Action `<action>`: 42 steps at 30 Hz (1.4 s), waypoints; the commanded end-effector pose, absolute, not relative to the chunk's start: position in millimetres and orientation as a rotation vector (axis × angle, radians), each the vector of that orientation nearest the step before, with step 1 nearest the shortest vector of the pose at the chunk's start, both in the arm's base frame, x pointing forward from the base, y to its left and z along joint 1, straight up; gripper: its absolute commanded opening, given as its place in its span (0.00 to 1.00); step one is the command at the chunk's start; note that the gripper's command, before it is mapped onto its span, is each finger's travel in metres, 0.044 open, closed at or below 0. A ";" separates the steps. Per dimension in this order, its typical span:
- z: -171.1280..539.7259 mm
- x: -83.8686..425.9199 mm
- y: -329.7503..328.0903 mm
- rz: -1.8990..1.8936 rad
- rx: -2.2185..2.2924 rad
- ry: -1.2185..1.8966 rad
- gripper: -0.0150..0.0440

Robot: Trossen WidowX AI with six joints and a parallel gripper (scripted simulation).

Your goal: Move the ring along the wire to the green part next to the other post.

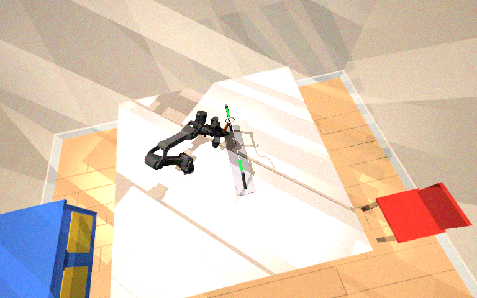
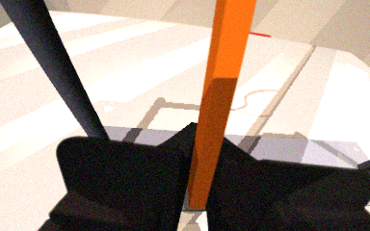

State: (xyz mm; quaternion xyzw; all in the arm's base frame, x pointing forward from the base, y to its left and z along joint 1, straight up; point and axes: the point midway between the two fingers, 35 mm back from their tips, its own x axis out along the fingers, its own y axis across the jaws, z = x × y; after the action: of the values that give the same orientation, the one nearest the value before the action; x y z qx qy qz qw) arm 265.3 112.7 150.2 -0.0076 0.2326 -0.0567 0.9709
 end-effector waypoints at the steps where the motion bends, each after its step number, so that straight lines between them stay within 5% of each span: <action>1: 151.8 265.6 117.7 -0.116 -0.008 0.465 0.00; 42: 136.9 265.7 144.9 -0.117 -0.005 0.462 0.00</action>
State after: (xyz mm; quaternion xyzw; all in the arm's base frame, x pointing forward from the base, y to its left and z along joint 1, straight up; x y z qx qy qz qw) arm 266.3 146.1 141.5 -0.0025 0.2289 -0.0552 0.9719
